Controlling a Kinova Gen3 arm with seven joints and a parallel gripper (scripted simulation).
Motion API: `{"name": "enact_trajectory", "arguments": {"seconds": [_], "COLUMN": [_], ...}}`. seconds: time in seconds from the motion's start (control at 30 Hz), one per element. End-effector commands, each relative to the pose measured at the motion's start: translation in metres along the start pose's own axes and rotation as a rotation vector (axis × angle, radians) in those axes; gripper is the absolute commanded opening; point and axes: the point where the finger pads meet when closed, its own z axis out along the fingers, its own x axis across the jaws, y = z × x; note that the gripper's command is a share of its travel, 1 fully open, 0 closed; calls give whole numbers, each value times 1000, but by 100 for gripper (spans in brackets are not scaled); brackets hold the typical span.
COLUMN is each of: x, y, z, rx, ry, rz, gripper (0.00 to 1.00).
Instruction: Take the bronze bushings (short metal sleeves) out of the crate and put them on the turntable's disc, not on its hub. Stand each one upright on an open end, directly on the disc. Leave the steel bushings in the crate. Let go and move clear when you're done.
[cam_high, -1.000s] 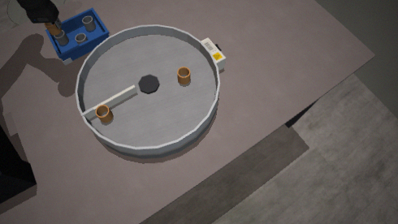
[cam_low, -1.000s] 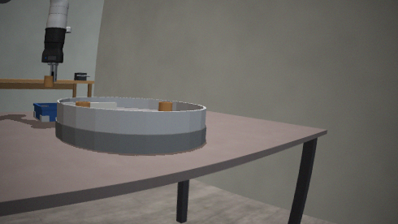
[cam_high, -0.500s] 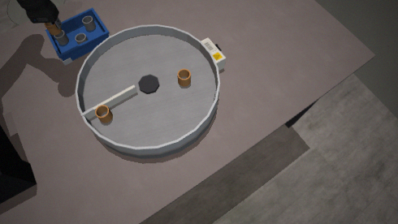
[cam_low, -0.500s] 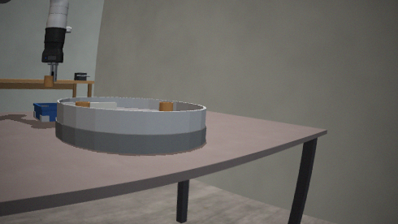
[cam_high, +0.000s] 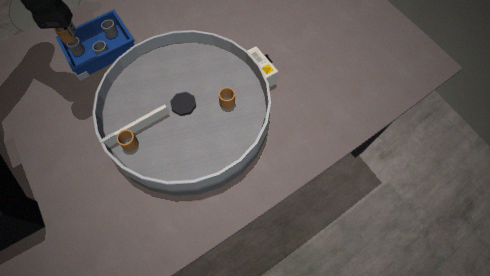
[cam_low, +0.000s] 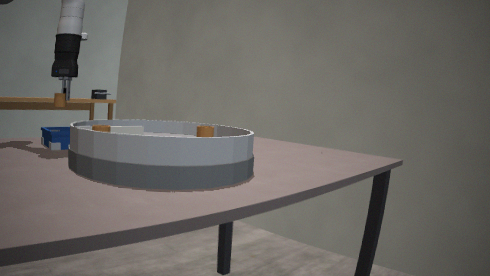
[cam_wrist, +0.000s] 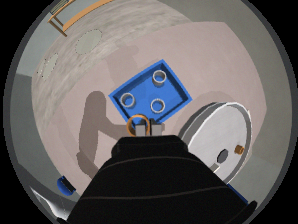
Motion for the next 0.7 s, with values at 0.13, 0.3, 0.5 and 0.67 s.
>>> {"name": "enact_trajectory", "arguments": {"seconds": [0.13, 0.3, 0.5, 0.67], "x": [2, 7, 22, 34], "y": [1, 5, 17, 27], "z": [-2, -2, -2, -2], "rx": [-1, -1, -2, -2], "ry": [1, 1, 1, 1], "rz": [4, 3, 3, 3], "gripper": [0, 0, 0, 0]}}
